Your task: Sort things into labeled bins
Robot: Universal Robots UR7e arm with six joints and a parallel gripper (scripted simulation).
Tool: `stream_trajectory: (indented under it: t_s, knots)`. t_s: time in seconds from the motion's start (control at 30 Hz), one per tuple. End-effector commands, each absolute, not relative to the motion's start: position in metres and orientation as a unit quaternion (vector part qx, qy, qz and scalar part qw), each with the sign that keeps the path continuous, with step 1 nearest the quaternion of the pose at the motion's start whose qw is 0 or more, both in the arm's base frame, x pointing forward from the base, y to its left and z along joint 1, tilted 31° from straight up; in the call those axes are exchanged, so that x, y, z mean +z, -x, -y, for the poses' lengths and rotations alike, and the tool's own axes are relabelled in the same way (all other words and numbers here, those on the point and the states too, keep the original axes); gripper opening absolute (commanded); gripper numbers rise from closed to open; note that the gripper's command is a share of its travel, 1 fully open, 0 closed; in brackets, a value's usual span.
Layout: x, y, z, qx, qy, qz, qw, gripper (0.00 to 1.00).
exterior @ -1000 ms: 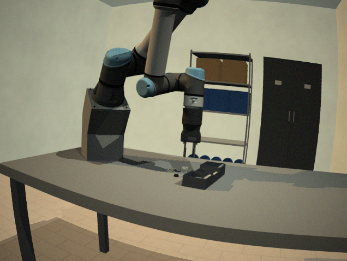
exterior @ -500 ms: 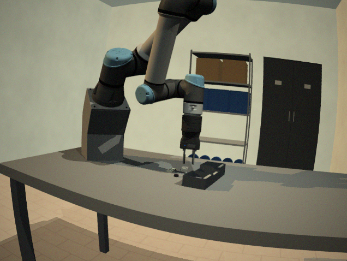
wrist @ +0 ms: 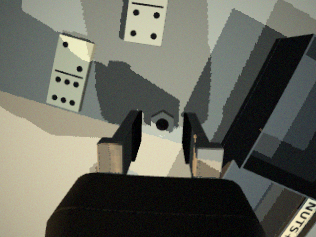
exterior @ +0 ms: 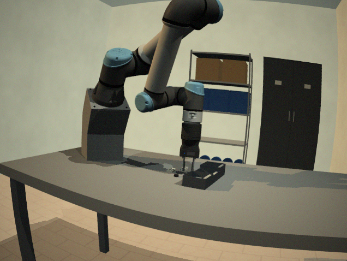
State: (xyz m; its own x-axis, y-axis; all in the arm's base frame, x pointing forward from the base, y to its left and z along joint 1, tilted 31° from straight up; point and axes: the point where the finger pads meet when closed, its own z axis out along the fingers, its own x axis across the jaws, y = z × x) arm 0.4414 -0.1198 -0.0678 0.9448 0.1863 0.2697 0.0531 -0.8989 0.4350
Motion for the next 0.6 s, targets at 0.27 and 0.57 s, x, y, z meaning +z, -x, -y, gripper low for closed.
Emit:
stream_trajectory:
  t_s: [0.27, 0.57]
  knots:
    - [-0.0777, -0.4454, 0.1246, 0.155, -0.962, -0.062, 0.217, 0.64]
    - [-0.0778, -0.4453, 0.1246, 0.155, -0.962, -0.062, 0.217, 0.64]
